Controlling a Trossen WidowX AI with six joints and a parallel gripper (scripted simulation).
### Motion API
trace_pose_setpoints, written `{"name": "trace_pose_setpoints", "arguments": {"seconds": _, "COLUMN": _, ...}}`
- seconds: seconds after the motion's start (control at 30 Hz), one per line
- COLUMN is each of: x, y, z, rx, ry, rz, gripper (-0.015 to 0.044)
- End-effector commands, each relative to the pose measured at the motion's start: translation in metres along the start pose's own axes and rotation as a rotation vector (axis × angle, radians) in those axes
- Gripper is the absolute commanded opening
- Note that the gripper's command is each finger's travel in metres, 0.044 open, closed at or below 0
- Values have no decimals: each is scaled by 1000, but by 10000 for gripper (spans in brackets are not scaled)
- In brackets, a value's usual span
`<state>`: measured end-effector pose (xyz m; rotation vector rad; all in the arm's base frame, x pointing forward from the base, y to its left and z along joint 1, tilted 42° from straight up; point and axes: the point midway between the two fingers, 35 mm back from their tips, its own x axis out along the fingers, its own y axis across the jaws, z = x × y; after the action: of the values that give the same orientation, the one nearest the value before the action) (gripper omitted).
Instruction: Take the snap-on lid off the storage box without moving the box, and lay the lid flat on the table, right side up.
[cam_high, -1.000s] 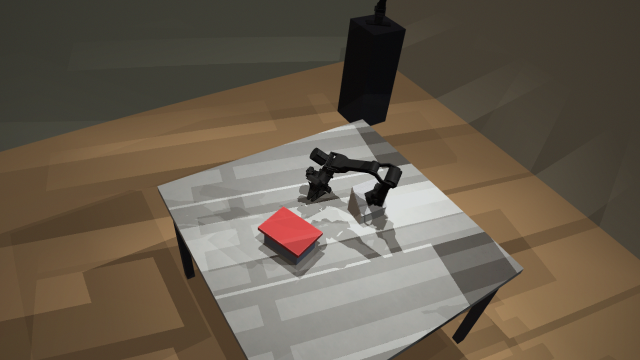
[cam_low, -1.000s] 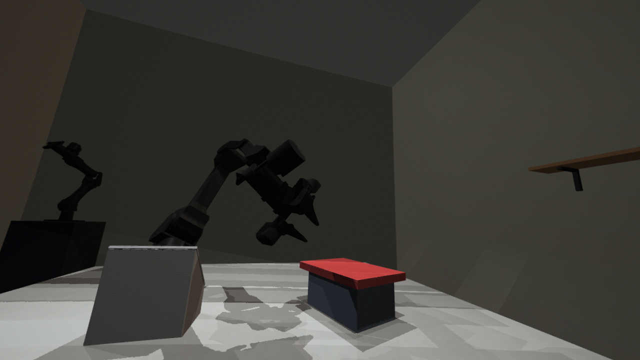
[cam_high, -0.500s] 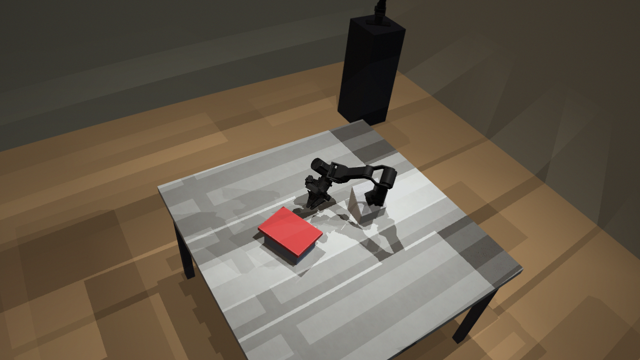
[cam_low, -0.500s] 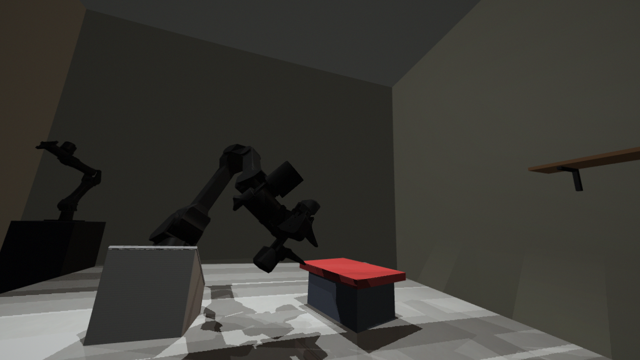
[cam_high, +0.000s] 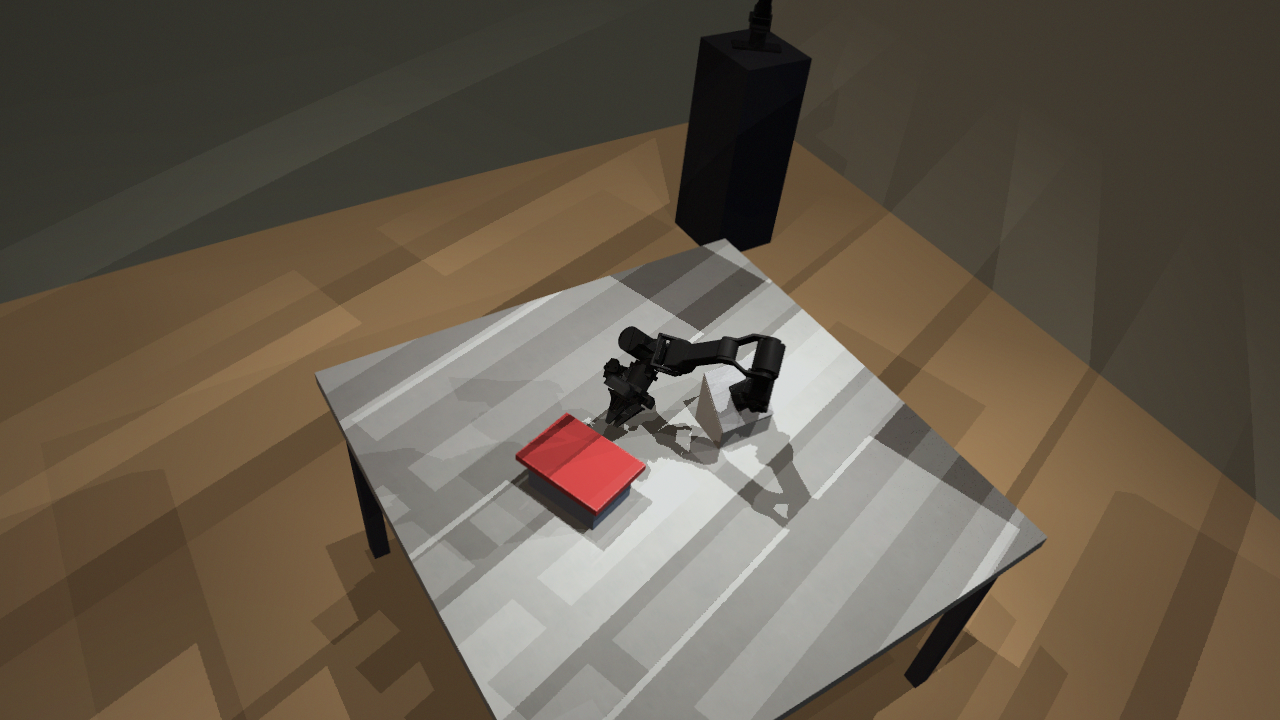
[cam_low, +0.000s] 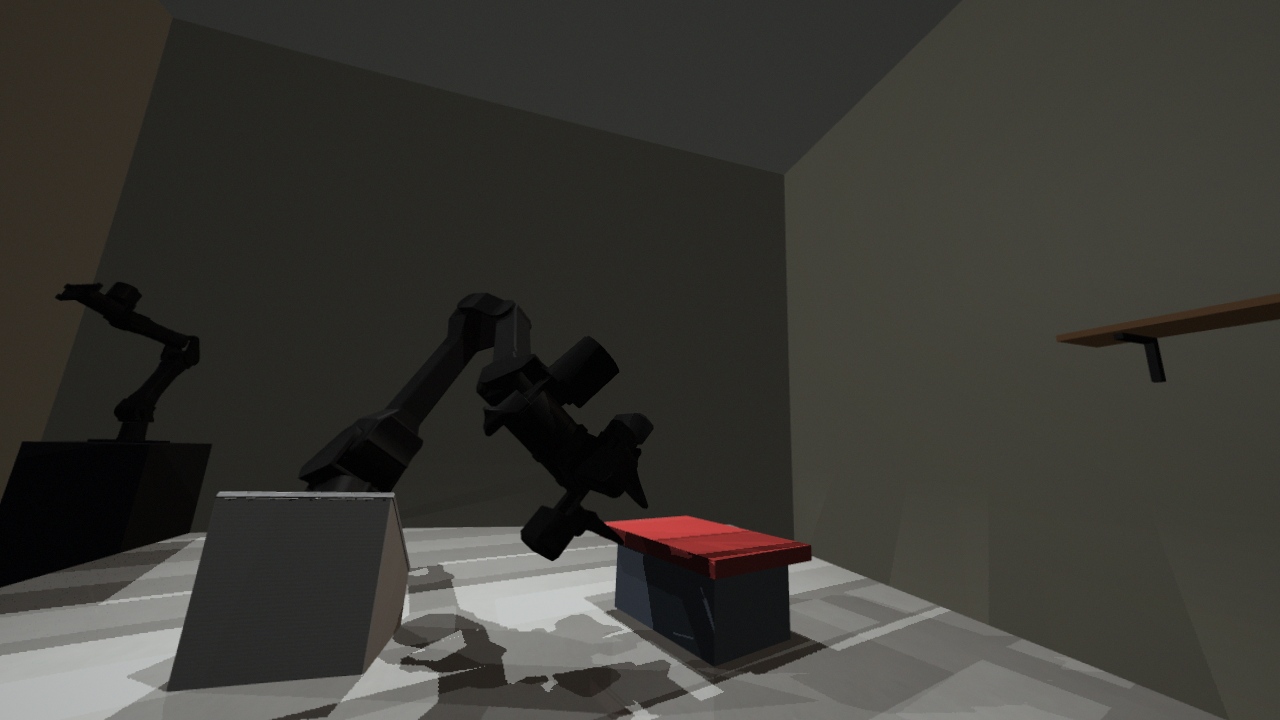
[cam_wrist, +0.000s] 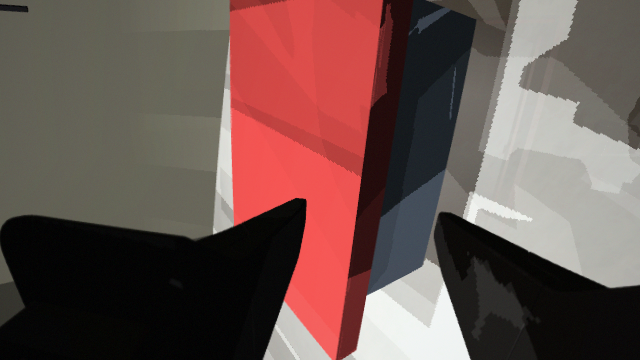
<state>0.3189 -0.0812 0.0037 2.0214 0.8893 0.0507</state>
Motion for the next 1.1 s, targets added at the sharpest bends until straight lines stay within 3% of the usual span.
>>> {"name": "trace_pose_setpoints", "arguments": {"seconds": 0.0, "x": 6, "y": -2, "z": 0, "rx": 6, "ry": -2, "rz": -5, "gripper": 235}}
{"name": "trace_pose_setpoints", "arguments": {"seconds": 0.9, "x": 47, "y": 1, "z": -7, "rx": 10, "ry": 7, "rz": 18, "gripper": 235}}
{"name": "trace_pose_setpoints", "arguments": {"seconds": 1.0, "x": 47, "y": 1, "z": -7, "rx": 10, "ry": 7, "rz": 18, "gripper": 156}}
{"name": "trace_pose_setpoints", "arguments": {"seconds": 1.07, "x": 47, "y": 1, "z": -7, "rx": 10, "ry": 7, "rz": 18, "gripper": 143}}
